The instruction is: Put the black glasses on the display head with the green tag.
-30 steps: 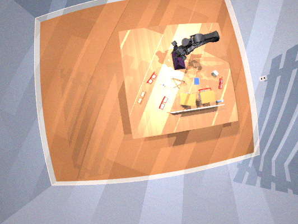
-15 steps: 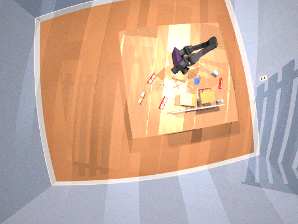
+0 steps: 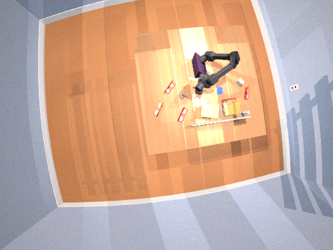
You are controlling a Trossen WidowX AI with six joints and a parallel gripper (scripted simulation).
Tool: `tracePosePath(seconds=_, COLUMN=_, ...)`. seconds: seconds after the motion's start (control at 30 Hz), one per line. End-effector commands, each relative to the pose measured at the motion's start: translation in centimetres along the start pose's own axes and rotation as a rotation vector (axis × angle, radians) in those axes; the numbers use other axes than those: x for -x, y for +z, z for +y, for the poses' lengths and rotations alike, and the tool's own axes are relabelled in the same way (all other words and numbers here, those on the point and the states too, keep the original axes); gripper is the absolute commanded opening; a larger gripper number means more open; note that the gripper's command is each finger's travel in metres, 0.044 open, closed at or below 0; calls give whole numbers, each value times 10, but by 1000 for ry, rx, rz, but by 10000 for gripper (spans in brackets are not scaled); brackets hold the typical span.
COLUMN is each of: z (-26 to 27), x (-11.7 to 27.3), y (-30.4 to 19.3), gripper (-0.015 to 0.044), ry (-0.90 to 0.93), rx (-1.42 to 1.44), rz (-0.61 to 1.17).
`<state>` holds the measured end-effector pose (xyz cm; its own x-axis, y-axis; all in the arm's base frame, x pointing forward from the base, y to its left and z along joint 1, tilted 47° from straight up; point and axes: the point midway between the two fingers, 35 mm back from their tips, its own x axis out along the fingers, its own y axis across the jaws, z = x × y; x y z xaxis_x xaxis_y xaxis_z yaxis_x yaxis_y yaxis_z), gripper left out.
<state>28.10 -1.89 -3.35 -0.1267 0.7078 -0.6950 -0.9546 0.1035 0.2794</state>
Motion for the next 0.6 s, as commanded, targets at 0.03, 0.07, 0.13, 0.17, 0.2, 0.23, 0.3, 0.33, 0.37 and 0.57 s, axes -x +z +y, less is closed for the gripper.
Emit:
tracePosePath(seconds=0.03, z=-2, x=1, y=0, gripper=120, ry=-3, rx=7, rz=-8)
tracePosePath(seconds=0.07, z=-2, x=1, y=0, gripper=120, ry=-3, rx=7, rz=-8)
tracePosePath(seconds=0.13, z=-2, x=1, y=0, gripper=120, ry=-3, rx=7, rz=-8)
tracePosePath(seconds=0.17, z=-2, x=1, y=0, gripper=120, ry=-3, rx=7, rz=-8)
tracePosePath(seconds=0.2, z=-2, x=0, y=0, gripper=120, ry=-3, rx=7, rz=-8)
tracePosePath(seconds=0.23, z=-2, x=0, y=0, gripper=120, ry=-3, rx=7, rz=-8)
tracePosePath(seconds=0.3, z=-2, x=-2, y=0, gripper=120, ry=-3, rx=7, rz=-8)
tracePosePath(seconds=0.33, z=-2, x=-4, y=0, gripper=120, ry=-3, rx=7, rz=-8)
tracePosePath(seconds=0.37, z=-2, x=-5, y=0, gripper=120, ry=-3, rx=7, rz=-8)
tracePosePath(seconds=0.57, z=-2, x=-15, y=0, gripper=120, ry=-4, rx=6, rz=-8)
